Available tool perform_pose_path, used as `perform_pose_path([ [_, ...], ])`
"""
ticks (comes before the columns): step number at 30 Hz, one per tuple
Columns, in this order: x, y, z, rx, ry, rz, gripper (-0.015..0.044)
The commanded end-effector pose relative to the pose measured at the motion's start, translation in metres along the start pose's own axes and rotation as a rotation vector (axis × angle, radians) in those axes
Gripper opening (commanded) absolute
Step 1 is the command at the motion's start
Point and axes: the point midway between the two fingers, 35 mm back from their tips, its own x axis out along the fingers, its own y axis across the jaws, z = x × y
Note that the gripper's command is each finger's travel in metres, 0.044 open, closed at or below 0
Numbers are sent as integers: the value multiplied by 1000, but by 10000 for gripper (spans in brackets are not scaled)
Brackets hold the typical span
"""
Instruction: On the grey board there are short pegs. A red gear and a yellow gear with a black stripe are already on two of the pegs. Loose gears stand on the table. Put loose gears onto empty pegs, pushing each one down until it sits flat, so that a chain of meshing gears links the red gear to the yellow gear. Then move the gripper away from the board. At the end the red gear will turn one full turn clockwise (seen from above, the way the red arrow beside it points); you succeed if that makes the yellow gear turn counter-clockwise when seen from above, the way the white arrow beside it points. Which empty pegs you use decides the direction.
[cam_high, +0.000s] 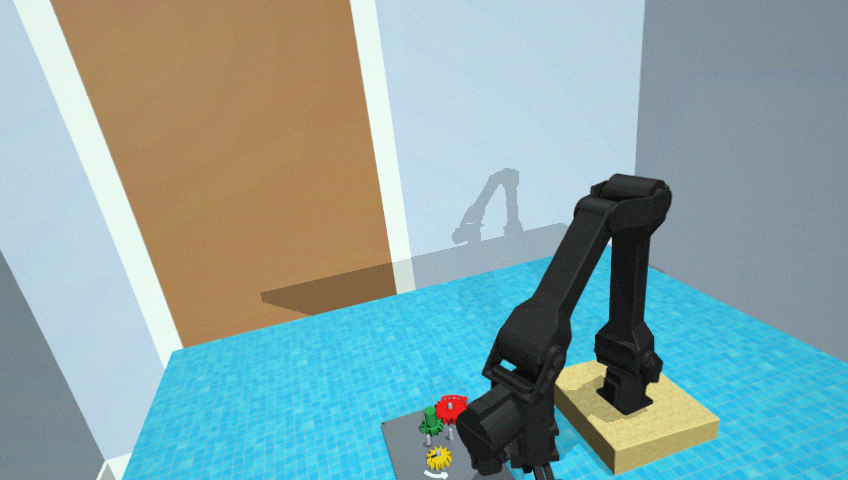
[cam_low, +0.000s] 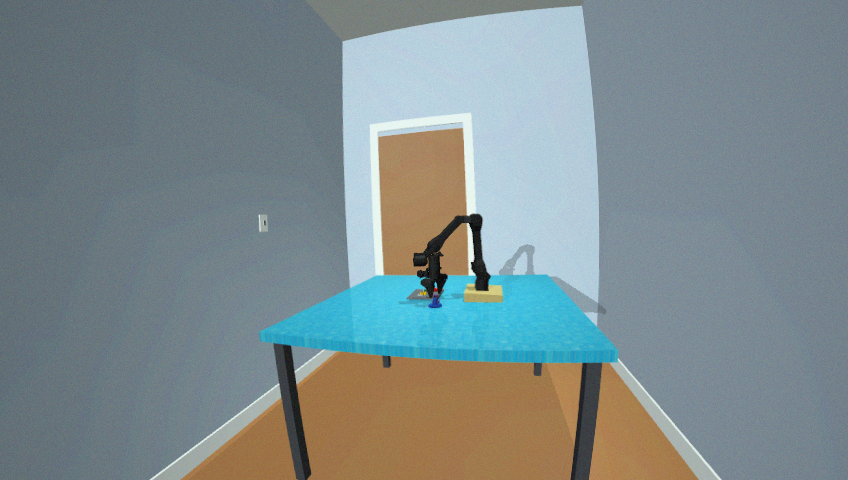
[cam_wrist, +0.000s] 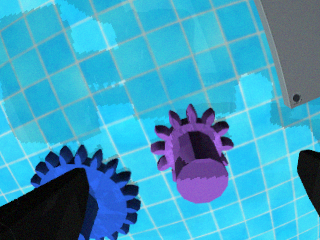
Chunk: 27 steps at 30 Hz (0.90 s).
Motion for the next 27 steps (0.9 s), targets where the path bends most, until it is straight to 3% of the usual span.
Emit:
perform_pose_path([
  [1, 8, -1, -2, 6, 8, -2, 440],
  [8, 8, -1, -2, 6, 8, -2, 440],
  [22, 8, -1, -2, 6, 8, -2, 72],
  [27, 8, -1, -2, 6, 8, -2, 39],
])
